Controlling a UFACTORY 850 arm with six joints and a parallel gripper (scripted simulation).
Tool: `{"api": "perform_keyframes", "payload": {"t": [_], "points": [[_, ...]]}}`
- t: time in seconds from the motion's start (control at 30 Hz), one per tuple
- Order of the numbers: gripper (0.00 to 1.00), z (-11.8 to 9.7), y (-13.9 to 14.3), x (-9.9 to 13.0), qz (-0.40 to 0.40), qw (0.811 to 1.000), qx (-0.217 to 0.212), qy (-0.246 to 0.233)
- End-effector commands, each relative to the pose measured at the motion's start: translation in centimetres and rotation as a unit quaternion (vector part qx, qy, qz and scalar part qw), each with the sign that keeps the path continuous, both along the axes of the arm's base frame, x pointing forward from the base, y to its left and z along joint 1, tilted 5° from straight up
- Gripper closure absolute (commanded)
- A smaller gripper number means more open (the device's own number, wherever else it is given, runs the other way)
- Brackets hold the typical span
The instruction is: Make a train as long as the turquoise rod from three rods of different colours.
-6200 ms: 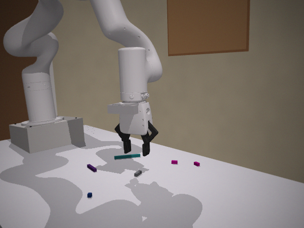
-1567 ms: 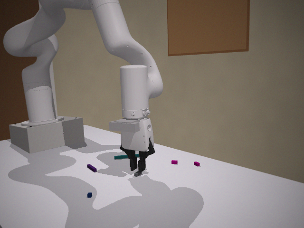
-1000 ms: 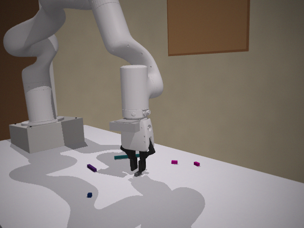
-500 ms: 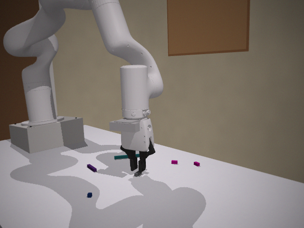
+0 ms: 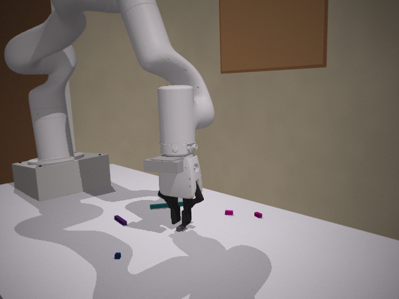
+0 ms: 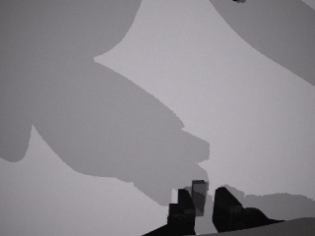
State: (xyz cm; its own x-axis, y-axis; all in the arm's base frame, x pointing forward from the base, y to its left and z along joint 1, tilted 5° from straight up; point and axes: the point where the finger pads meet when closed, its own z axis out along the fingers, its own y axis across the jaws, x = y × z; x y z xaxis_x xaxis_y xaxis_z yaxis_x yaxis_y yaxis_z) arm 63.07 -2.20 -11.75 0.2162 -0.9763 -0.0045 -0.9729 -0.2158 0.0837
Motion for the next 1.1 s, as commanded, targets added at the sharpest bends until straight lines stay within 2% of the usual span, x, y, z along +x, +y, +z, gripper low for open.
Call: {"api": "perform_keyframes", "payload": {"t": [0.0, 1.07], "points": [[0.76, 0.1, 0.0, 0.1, 0.000, 1.000, 0.000, -0.001], [0.76, -1.3, 0.0, 0.0, 0.000, 1.000, 0.000, -0.001]]}}
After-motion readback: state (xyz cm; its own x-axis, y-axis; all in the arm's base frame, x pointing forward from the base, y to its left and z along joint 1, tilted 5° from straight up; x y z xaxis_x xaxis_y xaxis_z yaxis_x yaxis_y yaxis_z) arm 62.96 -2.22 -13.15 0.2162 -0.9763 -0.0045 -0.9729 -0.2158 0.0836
